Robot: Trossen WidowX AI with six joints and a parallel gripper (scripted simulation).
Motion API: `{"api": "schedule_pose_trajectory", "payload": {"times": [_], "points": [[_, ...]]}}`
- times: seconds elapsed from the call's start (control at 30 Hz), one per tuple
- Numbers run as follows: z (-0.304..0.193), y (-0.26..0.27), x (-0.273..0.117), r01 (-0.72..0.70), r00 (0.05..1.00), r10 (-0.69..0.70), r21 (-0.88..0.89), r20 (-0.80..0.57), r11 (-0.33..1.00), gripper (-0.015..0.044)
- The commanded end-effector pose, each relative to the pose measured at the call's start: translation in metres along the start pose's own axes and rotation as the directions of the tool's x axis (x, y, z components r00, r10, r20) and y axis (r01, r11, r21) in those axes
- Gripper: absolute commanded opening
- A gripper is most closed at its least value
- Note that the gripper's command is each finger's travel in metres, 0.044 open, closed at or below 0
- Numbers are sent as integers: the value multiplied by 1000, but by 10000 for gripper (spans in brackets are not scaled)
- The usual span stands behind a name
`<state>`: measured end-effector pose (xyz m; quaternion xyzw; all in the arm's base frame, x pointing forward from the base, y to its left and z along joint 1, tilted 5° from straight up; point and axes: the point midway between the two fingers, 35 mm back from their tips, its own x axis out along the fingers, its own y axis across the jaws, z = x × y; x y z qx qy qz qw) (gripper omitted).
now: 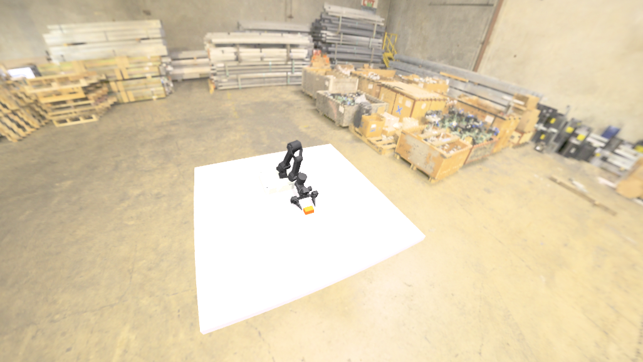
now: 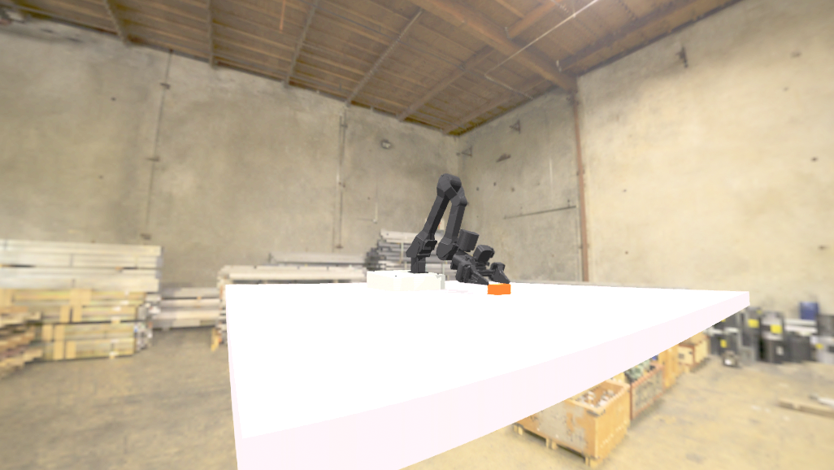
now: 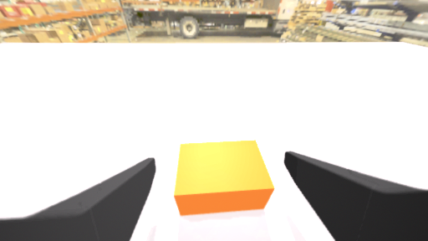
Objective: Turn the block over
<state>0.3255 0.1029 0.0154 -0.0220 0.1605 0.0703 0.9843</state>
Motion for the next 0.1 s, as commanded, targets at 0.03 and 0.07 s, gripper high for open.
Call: {"api": "schedule_pose_trajectory", "payload": {"times": [0.03, 0.07], "points": [[0, 0, 0, 3, 1000, -3, -6, -1, 1000, 440], [0, 0, 0, 3, 1000, -3, -6, -1, 1000, 440]]}}
